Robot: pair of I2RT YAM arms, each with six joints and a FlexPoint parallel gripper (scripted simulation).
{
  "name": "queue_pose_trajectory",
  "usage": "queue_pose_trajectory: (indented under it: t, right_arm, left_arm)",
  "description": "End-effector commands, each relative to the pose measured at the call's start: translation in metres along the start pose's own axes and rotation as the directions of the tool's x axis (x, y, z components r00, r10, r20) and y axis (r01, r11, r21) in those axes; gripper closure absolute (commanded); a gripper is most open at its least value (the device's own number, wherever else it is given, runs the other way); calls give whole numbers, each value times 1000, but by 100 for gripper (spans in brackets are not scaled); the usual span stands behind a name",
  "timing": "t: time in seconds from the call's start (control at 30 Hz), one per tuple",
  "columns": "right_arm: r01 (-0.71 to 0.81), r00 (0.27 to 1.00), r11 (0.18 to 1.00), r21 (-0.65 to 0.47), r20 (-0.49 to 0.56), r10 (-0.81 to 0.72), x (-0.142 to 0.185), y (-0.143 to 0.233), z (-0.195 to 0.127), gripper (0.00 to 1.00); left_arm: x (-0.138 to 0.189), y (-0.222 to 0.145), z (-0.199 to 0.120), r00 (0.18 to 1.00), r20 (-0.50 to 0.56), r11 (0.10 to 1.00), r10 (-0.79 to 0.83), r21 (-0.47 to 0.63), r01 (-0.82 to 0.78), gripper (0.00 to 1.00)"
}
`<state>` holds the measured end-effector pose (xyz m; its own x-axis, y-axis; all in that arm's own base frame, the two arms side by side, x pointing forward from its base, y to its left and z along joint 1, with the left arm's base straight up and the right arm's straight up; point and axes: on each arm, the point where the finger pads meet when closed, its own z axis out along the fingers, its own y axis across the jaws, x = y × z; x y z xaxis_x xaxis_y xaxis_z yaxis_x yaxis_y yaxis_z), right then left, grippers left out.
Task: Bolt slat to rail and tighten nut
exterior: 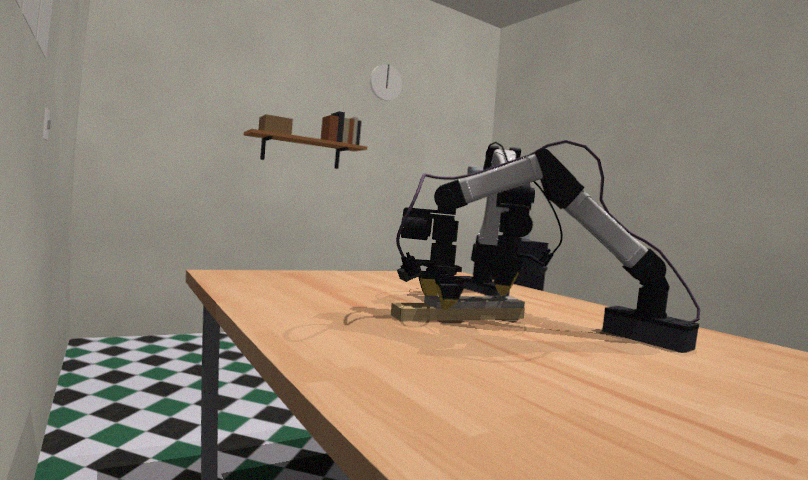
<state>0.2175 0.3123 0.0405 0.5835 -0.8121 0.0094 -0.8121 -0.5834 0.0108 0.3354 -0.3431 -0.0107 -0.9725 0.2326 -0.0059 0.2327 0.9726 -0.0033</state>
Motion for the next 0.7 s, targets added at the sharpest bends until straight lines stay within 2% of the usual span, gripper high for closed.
queue_pose_trajectory:
  t: [0.0,0.57,0.67]
  right_arm:
    - [3,1000,1000,21,14,-3,-2,-4,-1,64]
    - [3,1000,1000,21,14,-3,-2,-4,3,64]
    - [0,1000,1000,20,10,0,-1,-4,-1,68]
  left_arm:
    - [-3,-2,-7,1000,17,1000,-1,10,1,33]
    - [-3,-2,-7,1000,17,1000,-1,10,1,33]
    - [-3,-2,-7,1000,17,1000,-1,10,1,33]
